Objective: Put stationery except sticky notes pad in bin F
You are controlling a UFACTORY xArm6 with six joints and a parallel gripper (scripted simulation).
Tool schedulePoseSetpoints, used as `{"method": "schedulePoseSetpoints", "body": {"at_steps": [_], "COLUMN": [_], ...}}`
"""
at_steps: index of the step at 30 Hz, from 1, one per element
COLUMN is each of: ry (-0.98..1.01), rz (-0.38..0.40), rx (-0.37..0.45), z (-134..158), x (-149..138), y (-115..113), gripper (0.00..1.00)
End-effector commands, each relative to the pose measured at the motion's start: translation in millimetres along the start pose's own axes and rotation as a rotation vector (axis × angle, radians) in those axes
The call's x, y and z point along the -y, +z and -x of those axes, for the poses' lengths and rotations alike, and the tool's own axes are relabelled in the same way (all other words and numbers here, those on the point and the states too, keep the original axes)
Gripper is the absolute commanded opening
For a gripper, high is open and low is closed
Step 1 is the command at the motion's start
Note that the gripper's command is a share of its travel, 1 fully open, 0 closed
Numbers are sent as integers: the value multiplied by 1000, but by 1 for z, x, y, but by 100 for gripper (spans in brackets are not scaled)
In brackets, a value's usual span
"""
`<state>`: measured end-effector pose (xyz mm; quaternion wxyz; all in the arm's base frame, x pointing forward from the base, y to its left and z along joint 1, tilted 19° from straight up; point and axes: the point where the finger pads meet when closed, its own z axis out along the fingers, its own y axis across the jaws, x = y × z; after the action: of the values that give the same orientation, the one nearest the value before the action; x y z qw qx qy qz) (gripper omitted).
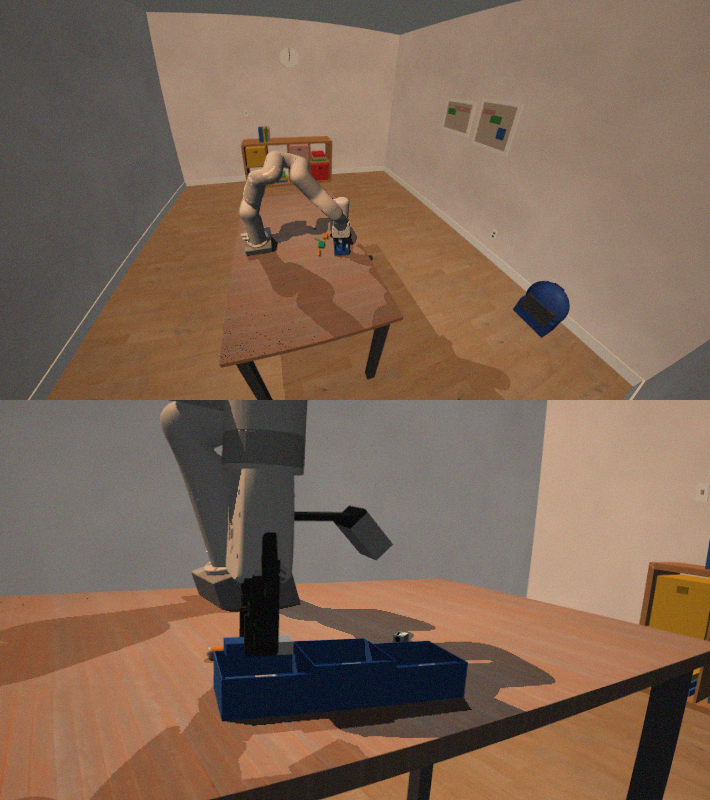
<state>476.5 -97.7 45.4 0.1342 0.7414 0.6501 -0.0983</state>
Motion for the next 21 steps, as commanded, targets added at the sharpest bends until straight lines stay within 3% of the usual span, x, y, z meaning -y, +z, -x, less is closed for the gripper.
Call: {"method": "schedulePoseSetpoints", "body": {"at_steps": [1, 13, 21], "ry": [1, 1, 1], "rz": [6, 6, 6], "rx": [0, 0, 0], "z": [0, 0, -1], "x": [-2, -2, -2], "y": [5, 29, 30], "gripper": [0, 0, 0]}}
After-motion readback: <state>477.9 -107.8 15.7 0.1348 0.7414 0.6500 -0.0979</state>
